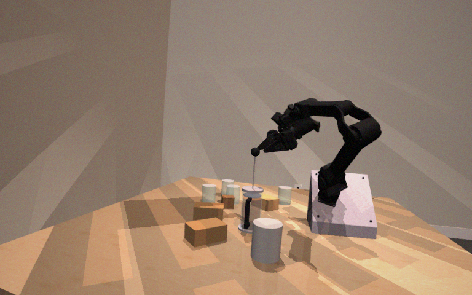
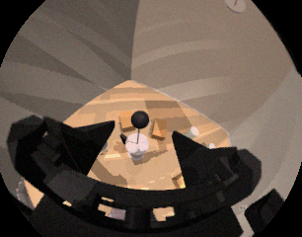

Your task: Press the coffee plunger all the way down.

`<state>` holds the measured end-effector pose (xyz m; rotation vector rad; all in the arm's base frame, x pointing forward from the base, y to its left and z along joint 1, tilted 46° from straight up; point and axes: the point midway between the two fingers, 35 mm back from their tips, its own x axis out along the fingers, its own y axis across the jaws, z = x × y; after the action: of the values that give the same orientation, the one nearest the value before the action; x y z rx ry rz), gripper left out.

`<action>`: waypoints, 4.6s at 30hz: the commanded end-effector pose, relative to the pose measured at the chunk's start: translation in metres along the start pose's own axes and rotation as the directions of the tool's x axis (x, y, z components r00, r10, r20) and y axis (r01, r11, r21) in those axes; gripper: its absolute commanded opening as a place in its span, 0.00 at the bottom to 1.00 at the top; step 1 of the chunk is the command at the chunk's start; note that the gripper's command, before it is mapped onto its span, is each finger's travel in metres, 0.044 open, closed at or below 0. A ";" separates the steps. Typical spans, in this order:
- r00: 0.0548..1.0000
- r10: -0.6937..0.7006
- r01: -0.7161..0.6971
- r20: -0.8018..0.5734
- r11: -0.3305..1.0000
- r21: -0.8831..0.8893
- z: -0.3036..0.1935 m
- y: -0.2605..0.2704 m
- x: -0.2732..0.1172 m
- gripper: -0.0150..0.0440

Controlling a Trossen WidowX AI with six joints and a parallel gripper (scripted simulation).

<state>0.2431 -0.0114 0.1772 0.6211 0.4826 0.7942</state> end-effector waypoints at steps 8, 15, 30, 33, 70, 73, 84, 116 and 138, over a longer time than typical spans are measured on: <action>1.000 -0.005 0.005 -0.014 1.000 -0.016 -0.001 0.000 0.015 1.00; 1.000 -0.002 0.002 0.006 1.000 -0.007 0.003 0.002 0.020 1.00; 0.999 0.015 -0.015 0.032 1.000 0.005 0.009 0.009 0.025 0.78; 0.999 0.015 -0.015 0.032 1.000 0.005 0.009 0.009 0.025 0.64; 1.000 0.001 -0.001 0.003 1.000 0.000 -0.015 -0.002 0.045 0.47; 1.000 -0.001 0.001 0.000 1.000 0.000 -0.019 -0.003 0.048 0.47; 1.000 -0.006 0.006 -0.004 1.000 -0.002 -0.033 -0.007 0.059 0.47; 0.999 0.014 -0.015 0.035 1.000 0.005 -0.062 -0.004 0.094 0.47; 0.999 0.016 -0.016 0.035 1.000 0.004 -0.058 -0.007 0.098 0.47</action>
<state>0.2728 0.0756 0.1186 0.6195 0.4200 0.7816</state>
